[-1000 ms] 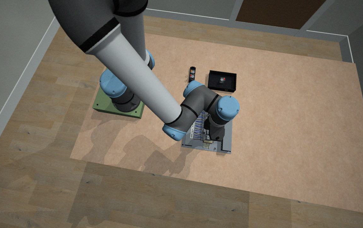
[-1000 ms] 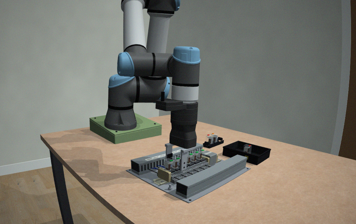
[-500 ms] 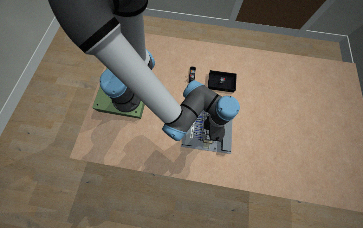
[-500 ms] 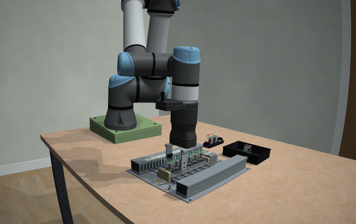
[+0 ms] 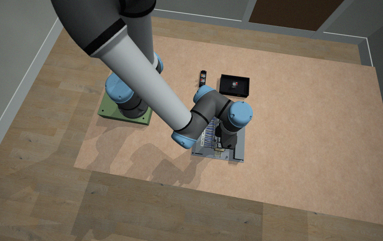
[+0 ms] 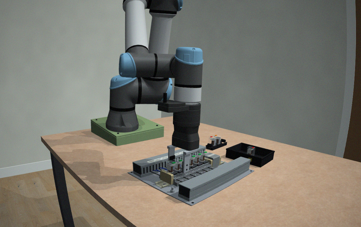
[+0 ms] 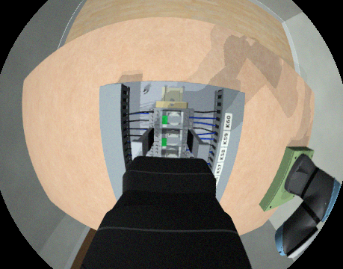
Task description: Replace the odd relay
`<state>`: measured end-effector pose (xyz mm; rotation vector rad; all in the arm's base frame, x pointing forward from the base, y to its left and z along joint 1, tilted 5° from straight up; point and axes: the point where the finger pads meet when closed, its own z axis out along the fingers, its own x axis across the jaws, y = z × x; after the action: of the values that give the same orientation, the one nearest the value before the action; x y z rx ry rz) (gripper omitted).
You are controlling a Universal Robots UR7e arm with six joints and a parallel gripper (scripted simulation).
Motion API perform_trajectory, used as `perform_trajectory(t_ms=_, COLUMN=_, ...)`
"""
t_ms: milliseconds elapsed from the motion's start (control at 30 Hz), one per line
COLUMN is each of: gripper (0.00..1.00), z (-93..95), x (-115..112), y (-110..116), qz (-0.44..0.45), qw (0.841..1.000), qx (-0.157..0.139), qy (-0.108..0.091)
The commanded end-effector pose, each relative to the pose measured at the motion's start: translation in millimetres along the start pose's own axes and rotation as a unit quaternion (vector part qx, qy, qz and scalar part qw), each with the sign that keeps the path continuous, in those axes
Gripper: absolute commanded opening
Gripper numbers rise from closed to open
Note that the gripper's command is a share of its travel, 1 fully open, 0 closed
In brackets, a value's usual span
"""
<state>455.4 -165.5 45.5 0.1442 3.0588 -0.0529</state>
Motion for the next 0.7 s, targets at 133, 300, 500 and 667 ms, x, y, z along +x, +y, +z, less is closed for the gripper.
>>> perform_trajectory(t_ms=133, gripper=1.00, z=-4.5, x=-0.4, y=-0.2, qz=0.000, qw=1.000, qx=-0.001, qy=0.000)
perform_trajectory(t_ms=300, gripper=1.00, z=-4.5, x=-0.4, y=-0.2, qz=0.000, qw=1.000, qx=-0.001, qy=0.000)
perform_trajectory(t_ms=500, gripper=1.00, z=-4.5, x=-0.4, y=-0.2, qz=0.000, qw=1.000, qx=-0.001, qy=0.000)
perform_trajectory(t_ms=667, gripper=1.00, z=-8.4, x=-0.4, y=-0.2, qz=0.000, qw=1.000, qx=-0.001, qy=0.000)
